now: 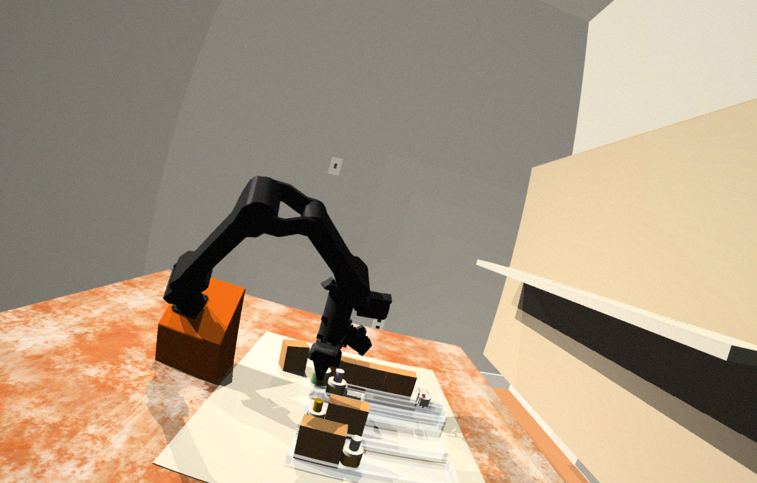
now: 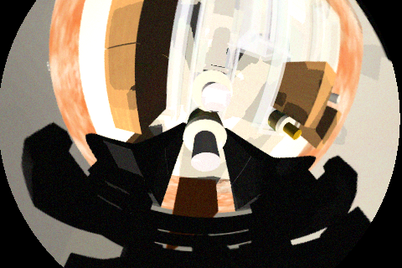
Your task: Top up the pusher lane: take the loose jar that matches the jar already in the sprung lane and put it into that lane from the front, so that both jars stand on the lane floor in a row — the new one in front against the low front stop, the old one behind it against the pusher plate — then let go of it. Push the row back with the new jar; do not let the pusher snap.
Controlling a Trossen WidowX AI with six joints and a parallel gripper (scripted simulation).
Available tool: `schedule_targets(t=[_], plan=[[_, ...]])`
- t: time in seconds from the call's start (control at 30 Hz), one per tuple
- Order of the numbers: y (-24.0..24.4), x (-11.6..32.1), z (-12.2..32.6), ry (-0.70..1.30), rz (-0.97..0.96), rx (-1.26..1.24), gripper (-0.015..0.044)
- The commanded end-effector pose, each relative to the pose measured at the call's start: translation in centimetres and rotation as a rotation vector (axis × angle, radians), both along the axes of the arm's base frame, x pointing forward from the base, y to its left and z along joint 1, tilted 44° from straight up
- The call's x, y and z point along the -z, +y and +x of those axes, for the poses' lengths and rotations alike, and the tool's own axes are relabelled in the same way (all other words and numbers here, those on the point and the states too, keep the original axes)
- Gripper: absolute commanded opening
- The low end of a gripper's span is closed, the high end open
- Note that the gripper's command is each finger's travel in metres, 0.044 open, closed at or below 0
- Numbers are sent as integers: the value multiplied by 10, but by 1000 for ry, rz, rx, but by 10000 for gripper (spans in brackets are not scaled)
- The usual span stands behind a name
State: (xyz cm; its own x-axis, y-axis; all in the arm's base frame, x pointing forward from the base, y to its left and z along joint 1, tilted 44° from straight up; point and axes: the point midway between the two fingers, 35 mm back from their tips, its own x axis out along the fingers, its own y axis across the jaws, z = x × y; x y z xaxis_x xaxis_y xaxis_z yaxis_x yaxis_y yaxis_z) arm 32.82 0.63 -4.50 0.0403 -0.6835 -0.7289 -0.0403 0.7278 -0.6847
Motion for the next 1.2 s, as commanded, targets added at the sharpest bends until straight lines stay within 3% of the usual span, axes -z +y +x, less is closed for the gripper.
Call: schedule_targets(t=[0.0,1.17], plan=[[3,-4,12,-29,0,-9,0],[4,-8,22,-29,0,-9,0]])
